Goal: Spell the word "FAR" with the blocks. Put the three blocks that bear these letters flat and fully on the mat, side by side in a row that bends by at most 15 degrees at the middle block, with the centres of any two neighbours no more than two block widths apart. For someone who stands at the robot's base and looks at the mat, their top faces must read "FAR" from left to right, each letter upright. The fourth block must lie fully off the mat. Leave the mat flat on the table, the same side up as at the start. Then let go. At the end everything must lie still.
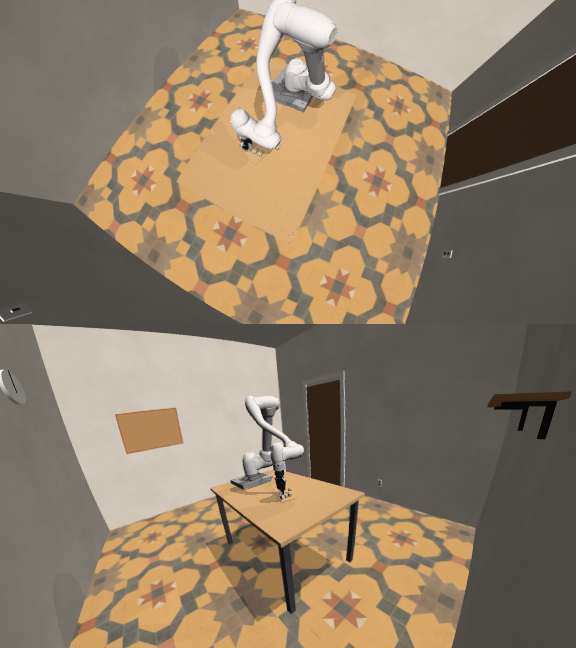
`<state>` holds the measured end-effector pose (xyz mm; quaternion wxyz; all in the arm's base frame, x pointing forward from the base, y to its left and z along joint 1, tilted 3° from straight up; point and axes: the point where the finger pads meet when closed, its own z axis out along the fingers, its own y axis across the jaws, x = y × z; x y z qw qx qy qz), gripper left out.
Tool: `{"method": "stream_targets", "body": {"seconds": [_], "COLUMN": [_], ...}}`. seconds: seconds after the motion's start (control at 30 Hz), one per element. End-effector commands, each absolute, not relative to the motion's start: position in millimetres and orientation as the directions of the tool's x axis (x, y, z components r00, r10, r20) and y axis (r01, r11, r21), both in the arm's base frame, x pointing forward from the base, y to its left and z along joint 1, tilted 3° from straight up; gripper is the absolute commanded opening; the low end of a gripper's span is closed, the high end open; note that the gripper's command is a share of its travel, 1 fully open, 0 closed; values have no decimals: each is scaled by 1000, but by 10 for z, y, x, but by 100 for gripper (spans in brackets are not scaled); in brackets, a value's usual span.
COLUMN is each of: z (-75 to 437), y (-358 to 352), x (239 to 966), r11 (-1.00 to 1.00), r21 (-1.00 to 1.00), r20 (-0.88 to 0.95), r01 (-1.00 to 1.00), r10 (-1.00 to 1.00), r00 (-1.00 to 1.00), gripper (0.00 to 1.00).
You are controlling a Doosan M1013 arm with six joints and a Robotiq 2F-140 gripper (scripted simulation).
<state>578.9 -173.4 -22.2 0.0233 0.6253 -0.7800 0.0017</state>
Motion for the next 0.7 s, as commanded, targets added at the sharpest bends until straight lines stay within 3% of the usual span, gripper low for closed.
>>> {"method": "stream_targets", "body": {"seconds": [0.0,0.67], "z": [-273,-273], "y": [-1728,-1713], "x": [5756,5748], "r11": [219,220], "r21": [32,32], "r20": [40,40], "r01": [-975,-975], "r10": [-975,-975], "r00": [-218,-218], "gripper": [13,13]}}
